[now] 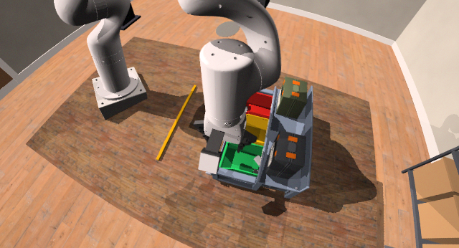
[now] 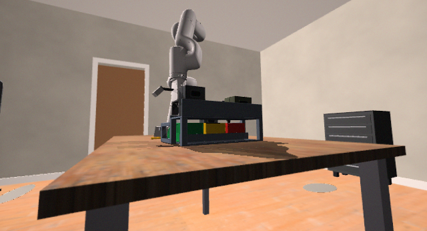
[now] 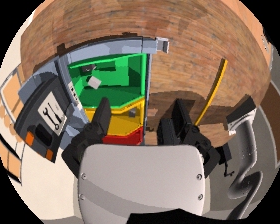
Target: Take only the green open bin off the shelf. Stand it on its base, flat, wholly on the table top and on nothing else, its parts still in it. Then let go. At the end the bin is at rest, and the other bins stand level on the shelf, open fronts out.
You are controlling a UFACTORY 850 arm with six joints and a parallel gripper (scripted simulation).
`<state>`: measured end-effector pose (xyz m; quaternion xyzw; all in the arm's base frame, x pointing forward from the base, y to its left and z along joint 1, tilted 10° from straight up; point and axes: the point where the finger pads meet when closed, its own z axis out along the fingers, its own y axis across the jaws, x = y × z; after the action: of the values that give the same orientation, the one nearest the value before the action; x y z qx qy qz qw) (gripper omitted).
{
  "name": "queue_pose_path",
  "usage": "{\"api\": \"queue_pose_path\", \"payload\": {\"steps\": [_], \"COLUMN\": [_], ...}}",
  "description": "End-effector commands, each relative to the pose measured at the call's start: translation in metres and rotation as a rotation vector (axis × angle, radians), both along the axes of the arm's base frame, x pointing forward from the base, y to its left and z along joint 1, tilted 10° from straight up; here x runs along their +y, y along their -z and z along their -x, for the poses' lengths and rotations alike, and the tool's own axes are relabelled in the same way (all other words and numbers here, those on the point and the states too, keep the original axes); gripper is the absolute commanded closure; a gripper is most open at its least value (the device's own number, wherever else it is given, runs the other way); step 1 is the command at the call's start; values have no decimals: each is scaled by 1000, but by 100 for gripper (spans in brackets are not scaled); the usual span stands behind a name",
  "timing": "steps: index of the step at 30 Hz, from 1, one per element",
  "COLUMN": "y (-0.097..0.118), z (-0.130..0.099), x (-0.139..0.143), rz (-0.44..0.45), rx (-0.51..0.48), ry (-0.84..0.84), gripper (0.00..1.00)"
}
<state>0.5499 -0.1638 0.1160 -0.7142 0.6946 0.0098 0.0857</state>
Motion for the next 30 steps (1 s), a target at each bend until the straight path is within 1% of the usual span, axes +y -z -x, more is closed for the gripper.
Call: {"api": "queue_pose_path", "payload": {"steps": [1,2,7,19,24,30], "y": [-1,-1,29,29,73,73], "z": [-1,-1,-3,-3,-7,-7], "x": [0,0,4,4,10,10], "rz": [1,1,1,1,1,1], "rx": [-2,-2,-2,-2,-2,-2], "ry": [0,0,0,0,0,0], "gripper": [0,0,0,0,0,0]}}
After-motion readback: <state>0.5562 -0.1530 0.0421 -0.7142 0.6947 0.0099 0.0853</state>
